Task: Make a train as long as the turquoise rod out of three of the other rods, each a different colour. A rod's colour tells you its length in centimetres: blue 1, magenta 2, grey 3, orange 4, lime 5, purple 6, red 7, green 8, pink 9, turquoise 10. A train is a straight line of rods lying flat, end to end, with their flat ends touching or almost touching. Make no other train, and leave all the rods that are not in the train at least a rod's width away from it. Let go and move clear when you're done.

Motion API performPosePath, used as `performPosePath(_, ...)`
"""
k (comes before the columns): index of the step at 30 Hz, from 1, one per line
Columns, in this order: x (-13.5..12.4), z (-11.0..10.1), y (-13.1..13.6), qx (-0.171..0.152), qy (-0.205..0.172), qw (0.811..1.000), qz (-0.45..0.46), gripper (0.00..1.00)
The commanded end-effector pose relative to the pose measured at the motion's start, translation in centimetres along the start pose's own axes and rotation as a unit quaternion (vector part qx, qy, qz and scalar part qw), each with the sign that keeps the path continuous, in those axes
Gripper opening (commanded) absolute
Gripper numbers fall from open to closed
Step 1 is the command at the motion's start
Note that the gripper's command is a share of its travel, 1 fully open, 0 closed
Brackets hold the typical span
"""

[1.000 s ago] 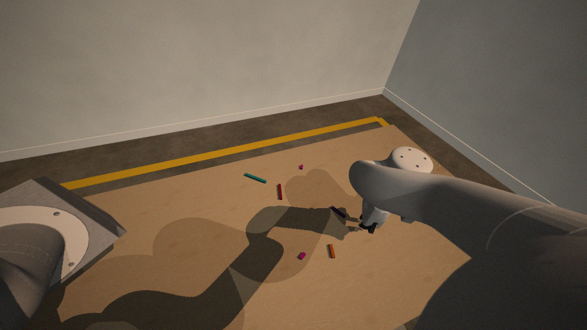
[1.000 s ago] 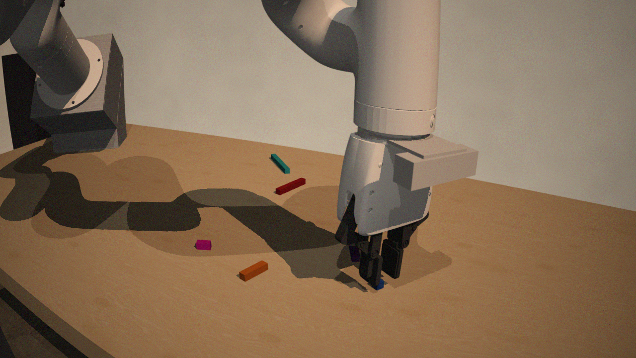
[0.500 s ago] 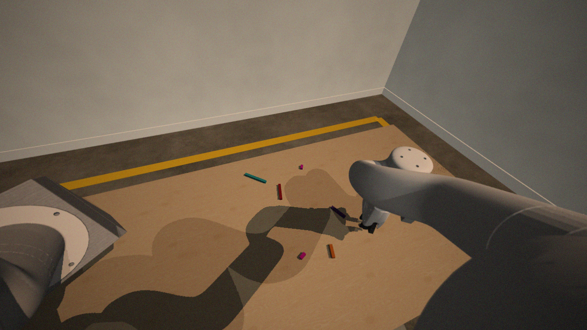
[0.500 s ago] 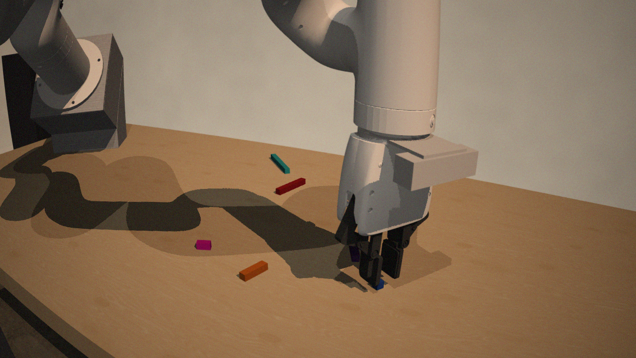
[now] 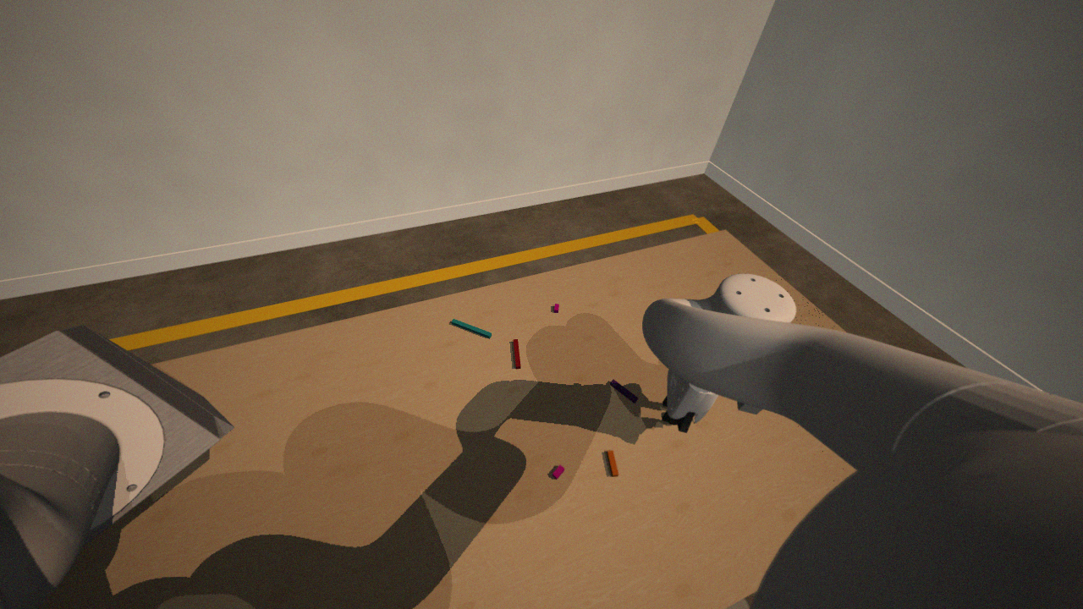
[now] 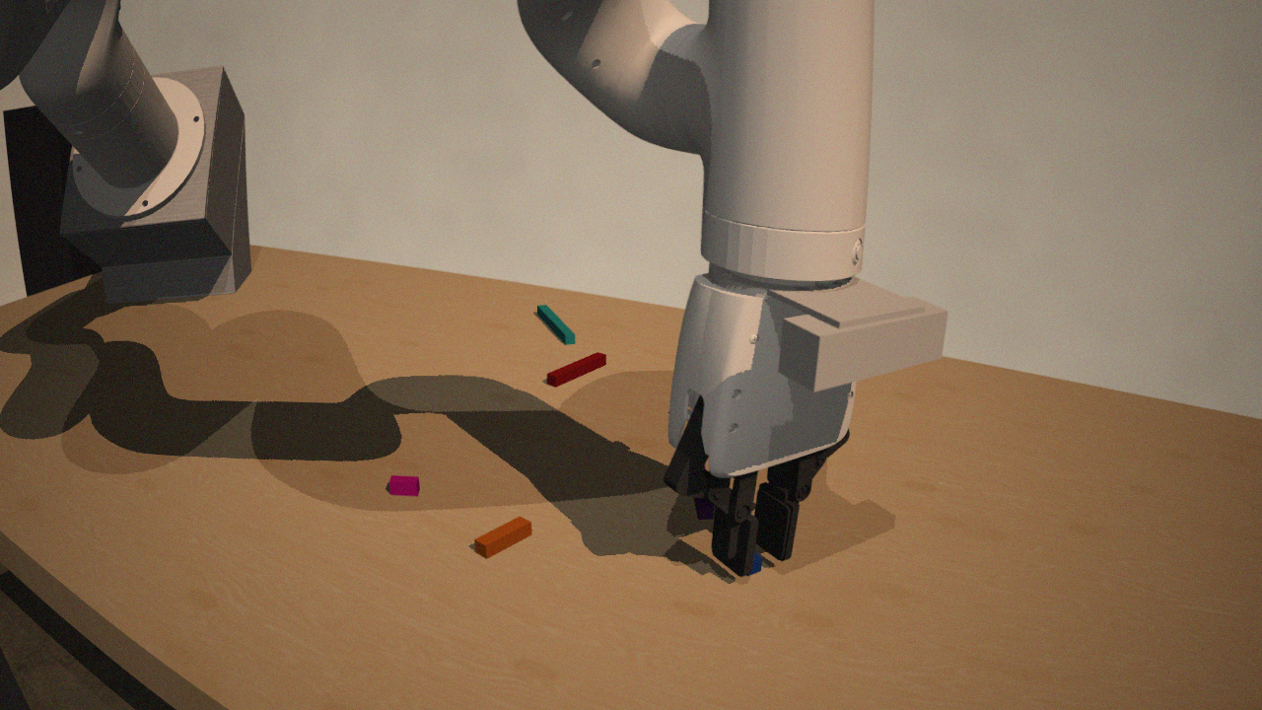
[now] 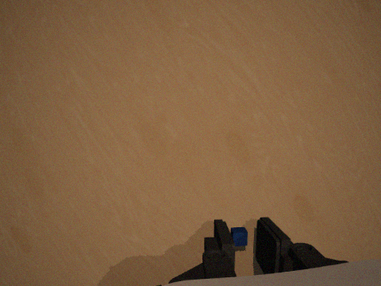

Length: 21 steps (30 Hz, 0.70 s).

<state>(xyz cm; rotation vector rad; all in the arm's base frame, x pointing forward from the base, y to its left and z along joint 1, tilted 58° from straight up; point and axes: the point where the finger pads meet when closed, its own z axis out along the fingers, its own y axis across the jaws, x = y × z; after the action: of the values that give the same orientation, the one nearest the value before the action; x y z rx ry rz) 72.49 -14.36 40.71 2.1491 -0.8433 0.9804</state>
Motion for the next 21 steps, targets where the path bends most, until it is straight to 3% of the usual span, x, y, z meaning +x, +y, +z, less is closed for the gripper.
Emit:
performPosePath(1,0.06,0.13,-0.03,0.001,0.000,1.000,0.000,0.24)
performPosePath(21,0.06,0.74,-0.03,0.001,0.000,1.000,0.000,0.24)
